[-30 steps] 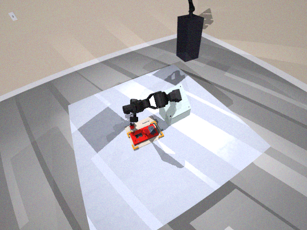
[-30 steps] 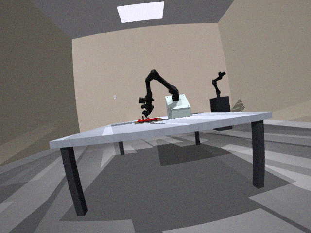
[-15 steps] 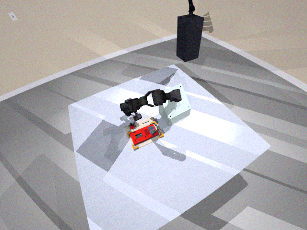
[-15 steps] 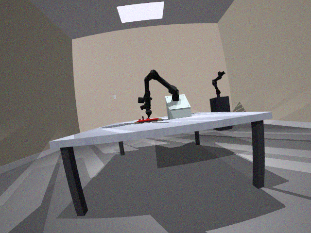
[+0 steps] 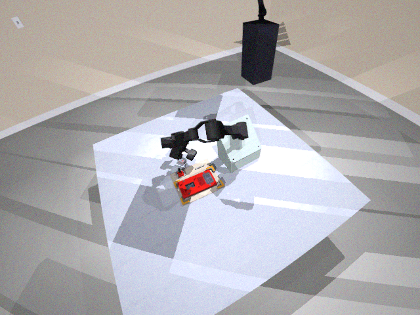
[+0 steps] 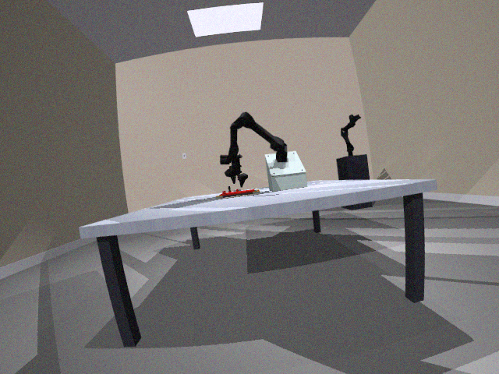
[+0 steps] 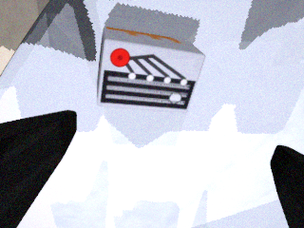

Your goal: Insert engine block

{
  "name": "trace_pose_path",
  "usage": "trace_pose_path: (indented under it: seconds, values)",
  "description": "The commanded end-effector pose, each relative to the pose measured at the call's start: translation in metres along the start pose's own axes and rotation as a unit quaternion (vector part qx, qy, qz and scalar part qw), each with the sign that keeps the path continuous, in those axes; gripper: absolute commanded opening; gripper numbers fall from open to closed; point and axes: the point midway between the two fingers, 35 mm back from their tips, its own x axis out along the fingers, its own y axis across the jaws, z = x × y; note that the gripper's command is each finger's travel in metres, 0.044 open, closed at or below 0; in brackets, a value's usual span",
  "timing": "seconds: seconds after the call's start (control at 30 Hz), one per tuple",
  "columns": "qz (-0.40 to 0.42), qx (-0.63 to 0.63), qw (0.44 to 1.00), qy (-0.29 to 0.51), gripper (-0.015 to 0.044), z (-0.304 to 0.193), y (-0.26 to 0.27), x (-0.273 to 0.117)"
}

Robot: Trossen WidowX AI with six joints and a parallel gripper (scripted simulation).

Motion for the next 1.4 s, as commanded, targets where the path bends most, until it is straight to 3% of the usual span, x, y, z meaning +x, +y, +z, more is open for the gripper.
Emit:
trace_pose_path:
  seconds: [0.0, 0.67, 1.37]
  values:
    - [0.014, -0.058, 0.998, -0.005, 0.0440, 0.001, -0.002, -0.002]
    - [0.072, -0.380, 0.920, -0.062, 0.0440, 0.002, -0.009, -0.016]
    - [0.068, -0.659, 0.731, -0.165, 0.0440, 0.005, -0.017, -0.039]
